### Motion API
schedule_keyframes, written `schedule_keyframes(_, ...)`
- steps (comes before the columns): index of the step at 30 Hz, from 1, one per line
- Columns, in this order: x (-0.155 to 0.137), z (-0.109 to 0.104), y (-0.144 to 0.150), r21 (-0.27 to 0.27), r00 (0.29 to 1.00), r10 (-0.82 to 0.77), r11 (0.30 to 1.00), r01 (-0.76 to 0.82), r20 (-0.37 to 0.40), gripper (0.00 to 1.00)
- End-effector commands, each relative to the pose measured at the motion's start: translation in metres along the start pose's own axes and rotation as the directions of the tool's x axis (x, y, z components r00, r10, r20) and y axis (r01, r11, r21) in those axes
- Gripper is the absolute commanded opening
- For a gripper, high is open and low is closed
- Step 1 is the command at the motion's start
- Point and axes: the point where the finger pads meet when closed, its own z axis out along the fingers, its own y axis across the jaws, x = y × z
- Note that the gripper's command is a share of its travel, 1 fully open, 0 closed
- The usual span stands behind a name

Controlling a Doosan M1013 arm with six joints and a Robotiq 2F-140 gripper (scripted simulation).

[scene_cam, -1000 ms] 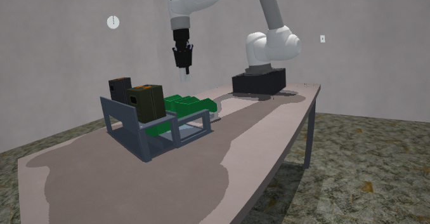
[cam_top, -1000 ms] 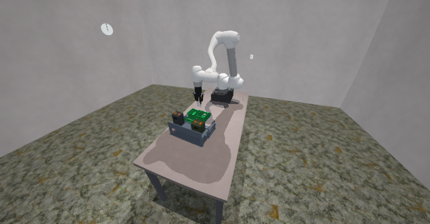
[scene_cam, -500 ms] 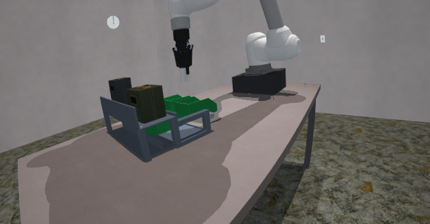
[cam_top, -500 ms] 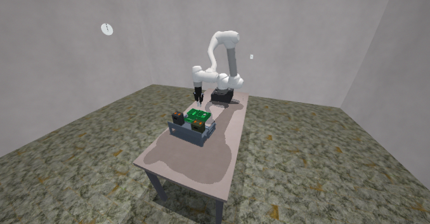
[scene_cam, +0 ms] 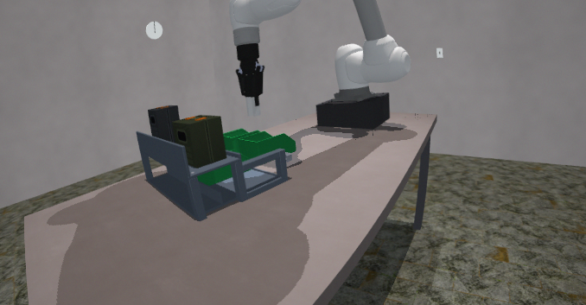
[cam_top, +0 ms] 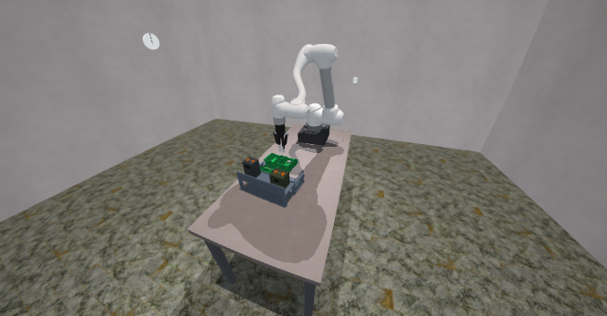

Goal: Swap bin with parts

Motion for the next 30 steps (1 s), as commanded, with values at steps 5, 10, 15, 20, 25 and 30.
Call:
schedule_keyframes(5,0.000,0.019,-0.001,0.003,1.000,0.001,1.000,-0.001,0.002,0.24)
schedule_keyframes(10,0.000,0.027,-0.001,0.003,1.000,0.001,1.000,-0.001,0.002,0.24)
schedule_keyframes(15,0.000,0.034,-0.001,0.003,1.000,0.001,1.000,-0.001,0.002,0.24)
schedule_keyframes(20,0.000,0.042,-0.001,0.003,1.000,0.001,1.000,-0.001,0.002,0.24)
schedule_keyframes(25,0.000,0.048,-0.001,0.003,1.000,0.001,1.000,-0.001,0.002,0.24)
schedule_keyframes(30,0.000,0.050,-0.001,0.003,1.000,0.001,1.000,-0.001,0.002,0.24)
